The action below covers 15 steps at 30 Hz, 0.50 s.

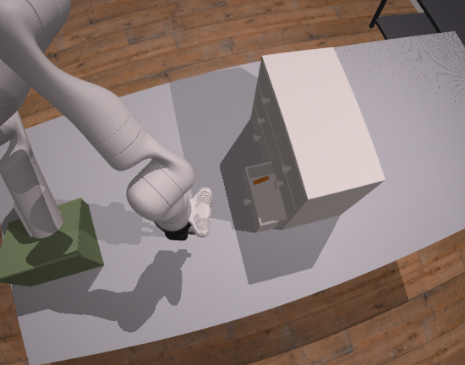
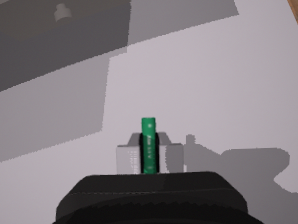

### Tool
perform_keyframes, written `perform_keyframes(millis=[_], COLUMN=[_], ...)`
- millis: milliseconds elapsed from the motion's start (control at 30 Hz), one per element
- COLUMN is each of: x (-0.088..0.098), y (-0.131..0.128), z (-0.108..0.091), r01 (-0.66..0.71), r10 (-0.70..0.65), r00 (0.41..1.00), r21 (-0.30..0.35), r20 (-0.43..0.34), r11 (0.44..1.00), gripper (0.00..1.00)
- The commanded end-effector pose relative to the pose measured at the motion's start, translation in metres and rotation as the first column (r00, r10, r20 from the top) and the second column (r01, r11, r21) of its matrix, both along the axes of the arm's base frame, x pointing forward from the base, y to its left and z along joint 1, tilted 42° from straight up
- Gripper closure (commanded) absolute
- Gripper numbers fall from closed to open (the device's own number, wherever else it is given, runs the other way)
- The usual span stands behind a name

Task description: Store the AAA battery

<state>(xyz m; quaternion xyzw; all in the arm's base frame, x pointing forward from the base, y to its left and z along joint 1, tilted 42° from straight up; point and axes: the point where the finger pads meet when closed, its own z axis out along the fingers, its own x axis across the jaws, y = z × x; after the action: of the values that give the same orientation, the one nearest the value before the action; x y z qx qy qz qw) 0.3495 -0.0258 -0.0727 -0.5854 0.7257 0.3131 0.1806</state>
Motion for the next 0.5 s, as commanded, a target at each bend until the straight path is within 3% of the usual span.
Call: perform_keyframes(millis=[0, 467], x=[0.0011, 0.0041], y=[0.0003, 0.0016], z=[0.0007, 0.0014], r01=[0.004, 0.134], r10=[-0.004, -0.137], r00=[1.000, 0.983], r21=[-0.004, -0.031], r20=[-0.006, -0.122], r11=[1.000, 0.991], gripper=[0.76, 0.76])
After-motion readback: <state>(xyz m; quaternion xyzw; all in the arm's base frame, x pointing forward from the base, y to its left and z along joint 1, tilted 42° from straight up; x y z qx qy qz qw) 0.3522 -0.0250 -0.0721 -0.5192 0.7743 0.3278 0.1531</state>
